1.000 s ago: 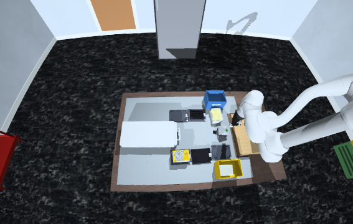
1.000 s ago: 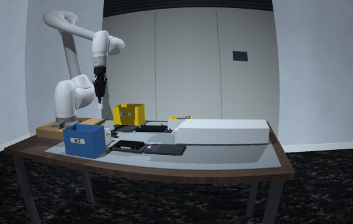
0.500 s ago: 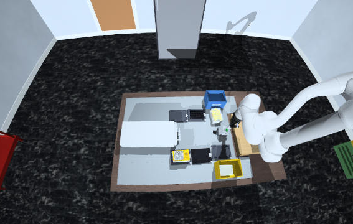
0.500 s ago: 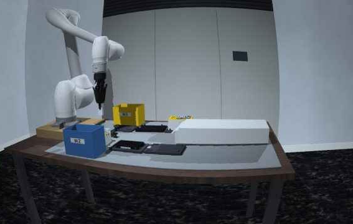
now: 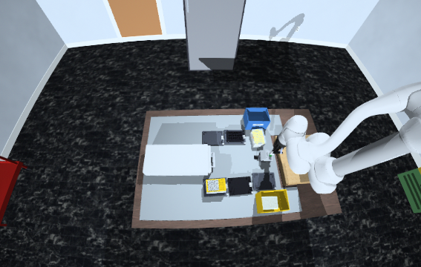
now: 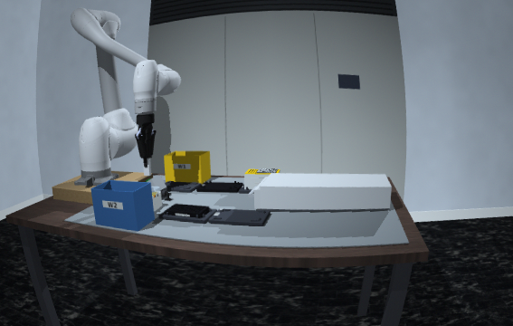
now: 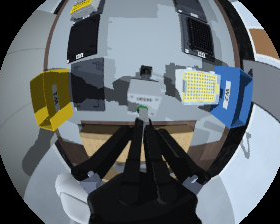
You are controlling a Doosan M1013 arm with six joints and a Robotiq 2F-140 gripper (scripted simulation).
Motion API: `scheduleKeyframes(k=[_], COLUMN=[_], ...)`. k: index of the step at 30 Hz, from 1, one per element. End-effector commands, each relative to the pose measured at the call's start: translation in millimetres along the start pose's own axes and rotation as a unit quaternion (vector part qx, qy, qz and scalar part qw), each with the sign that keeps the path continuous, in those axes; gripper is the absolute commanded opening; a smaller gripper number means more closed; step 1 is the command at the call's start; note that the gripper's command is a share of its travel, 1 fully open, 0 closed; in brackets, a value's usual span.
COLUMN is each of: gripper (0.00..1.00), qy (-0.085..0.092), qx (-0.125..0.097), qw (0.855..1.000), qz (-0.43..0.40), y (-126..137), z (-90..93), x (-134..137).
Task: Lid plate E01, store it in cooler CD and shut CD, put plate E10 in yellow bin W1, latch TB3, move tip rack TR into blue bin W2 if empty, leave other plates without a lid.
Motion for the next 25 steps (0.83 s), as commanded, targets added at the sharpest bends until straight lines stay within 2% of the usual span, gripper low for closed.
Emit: scheduleKeyframes(k=[1,25], gripper=[0.0,0.0], qy=[0.0,0.0], qx=[0.0,0.0], qw=[1.0,1.0], qz=[0.0,0.0], y=[0,0], z=[0.4,12.4], x=[0,0])
Point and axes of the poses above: the point where the finger pads meet when closed, its own z axis out along the fingers, its own x axis across the jaws, y = z × x, the point moved 5 cm from there along -z, back along the fingers, and after that the axes turned 11 degrees about -z, right-handed, at the moved point
